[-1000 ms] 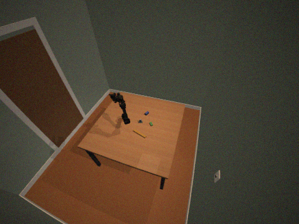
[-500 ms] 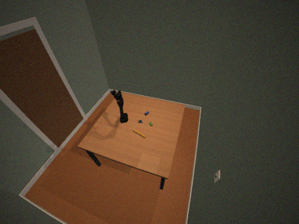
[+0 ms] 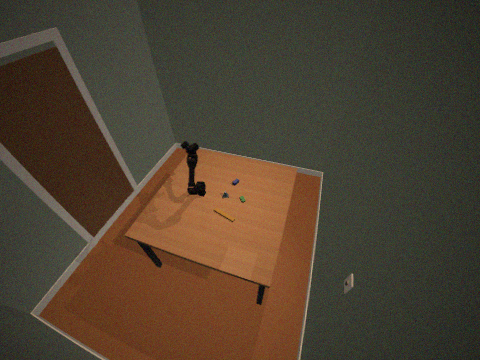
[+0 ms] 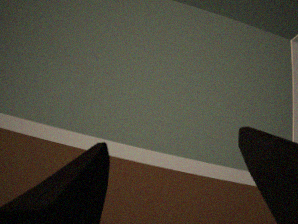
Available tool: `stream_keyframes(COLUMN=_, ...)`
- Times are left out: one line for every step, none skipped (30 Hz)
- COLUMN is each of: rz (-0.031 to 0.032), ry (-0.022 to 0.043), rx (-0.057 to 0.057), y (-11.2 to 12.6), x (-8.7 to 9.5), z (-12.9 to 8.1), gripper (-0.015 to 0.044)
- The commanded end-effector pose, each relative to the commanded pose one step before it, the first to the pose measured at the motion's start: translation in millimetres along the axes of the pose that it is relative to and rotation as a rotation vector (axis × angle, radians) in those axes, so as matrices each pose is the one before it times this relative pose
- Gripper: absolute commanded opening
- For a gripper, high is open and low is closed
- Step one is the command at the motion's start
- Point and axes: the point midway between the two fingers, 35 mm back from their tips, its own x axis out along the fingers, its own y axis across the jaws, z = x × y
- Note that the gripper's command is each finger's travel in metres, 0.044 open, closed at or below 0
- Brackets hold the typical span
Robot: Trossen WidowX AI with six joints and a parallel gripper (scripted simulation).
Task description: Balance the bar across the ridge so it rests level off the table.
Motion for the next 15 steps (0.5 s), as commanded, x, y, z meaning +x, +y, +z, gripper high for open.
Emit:
stream_keyframes(rz=-0.05822, ry=-0.05819, rx=-0.015, y=-11.92, x=6.88, z=15.13, gripper=0.0315)
stream_keyframes(rz=-0.01452, ry=-0.01442, rx=-0.0034, y=-3.02, x=1.8, z=3.71, gripper=0.0315)
stream_keyframes(rz=-0.0146, ry=-0.01431, rx=-0.0033, y=-3.05, x=1.79, z=3.71, gripper=0.0315)
stream_keyframes(rz=-0.01432, ry=-0.01385, rx=-0.0031, y=-3.0, x=1.73, z=3.62, gripper=0.0315)
stream_keyframes(rz=-0.01439, ry=-0.01374, rx=-0.003, y=-3.03, x=1.72, z=3.61, gripper=0.0315)
stream_keyframes(rz=-0.01446, ry=-0.01362, rx=-0.003, y=-3.06, x=1.7, z=3.61, gripper=0.0315)
stream_keyframes(rz=-0.01454, ry=-0.01351, rx=-0.0029, y=-3.08, x=1.69, z=3.61, gripper=0.0315)
stream_keyframes(rz=-0.01461, ry=-0.01339, rx=-0.0028, y=-3.11, x=1.68, z=3.6, gripper=0.0315)
stream_keyframes(rz=-0.01468, ry=-0.01327, rx=-0.0027, y=-3.14, x=1.66, z=3.6, gripper=0.0315)
stream_keyframes(rz=-0.01475, ry=-0.01315, rx=-0.0026, y=-3.17, x=1.65, z=3.59, gripper=0.0315)
stream_keyframes(rz=-0.01481, ry=-0.01303, rx=-0.0025, y=-3.2, x=1.64, z=3.59, gripper=0.0315)
stream_keyframes(rz=-0.01488, ry=-0.0129, rx=-0.0025, y=-3.23, x=1.62, z=3.58, gripper=0.0315)
stream_keyframes(rz=-0.01495, ry=-0.01278, rx=-0.0024, y=-3.26, x=1.61, z=3.58, gripper=0.0315)
stream_keyframes(rz=-0.01496, ry=-0.01261, rx=-0.0023, y=-3.28, x=1.6, z=3.56, gripper=0.0315)
stream_keyframes(rz=-0.01503, ry=-0.01248, rx=-0.0022, y=-3.31, x=1.58, z=3.56, gripper=0.0315)
